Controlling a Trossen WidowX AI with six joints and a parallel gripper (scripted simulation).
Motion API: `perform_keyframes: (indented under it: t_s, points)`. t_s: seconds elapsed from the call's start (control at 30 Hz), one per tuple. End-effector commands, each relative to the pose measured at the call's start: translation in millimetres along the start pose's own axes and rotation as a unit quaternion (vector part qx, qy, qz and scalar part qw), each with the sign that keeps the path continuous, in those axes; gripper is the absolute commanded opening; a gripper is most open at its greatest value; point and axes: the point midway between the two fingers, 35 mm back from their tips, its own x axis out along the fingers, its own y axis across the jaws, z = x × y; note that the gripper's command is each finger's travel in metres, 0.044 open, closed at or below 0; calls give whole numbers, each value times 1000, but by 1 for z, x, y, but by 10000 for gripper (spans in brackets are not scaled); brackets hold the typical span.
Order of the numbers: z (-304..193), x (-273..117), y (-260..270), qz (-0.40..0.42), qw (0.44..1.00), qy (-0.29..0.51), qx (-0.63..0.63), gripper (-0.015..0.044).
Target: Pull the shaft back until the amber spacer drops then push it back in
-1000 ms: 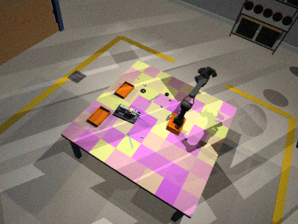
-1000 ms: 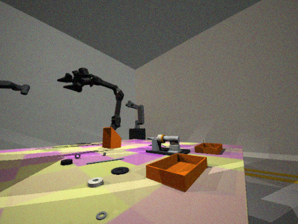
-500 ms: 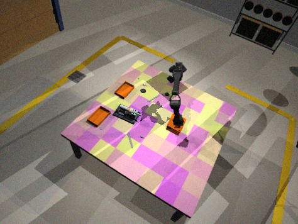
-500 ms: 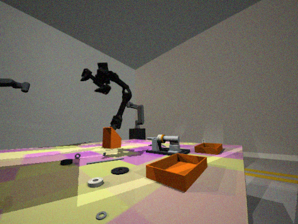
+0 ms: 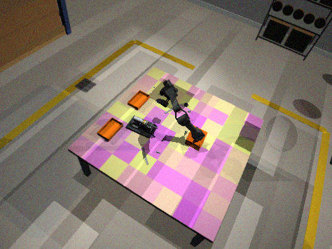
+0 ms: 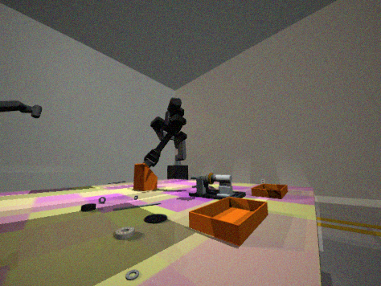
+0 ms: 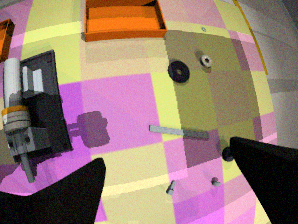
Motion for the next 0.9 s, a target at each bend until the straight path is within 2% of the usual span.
perform_keyframes:
  t_s: [0.0,0.3,0.87]
  points:
    - [3,24,69,60,997,39,-16,440]
    - [-29,61,212,165,974,153,-41,440]
    - [-35,58,217,167,973,155,-42,440]
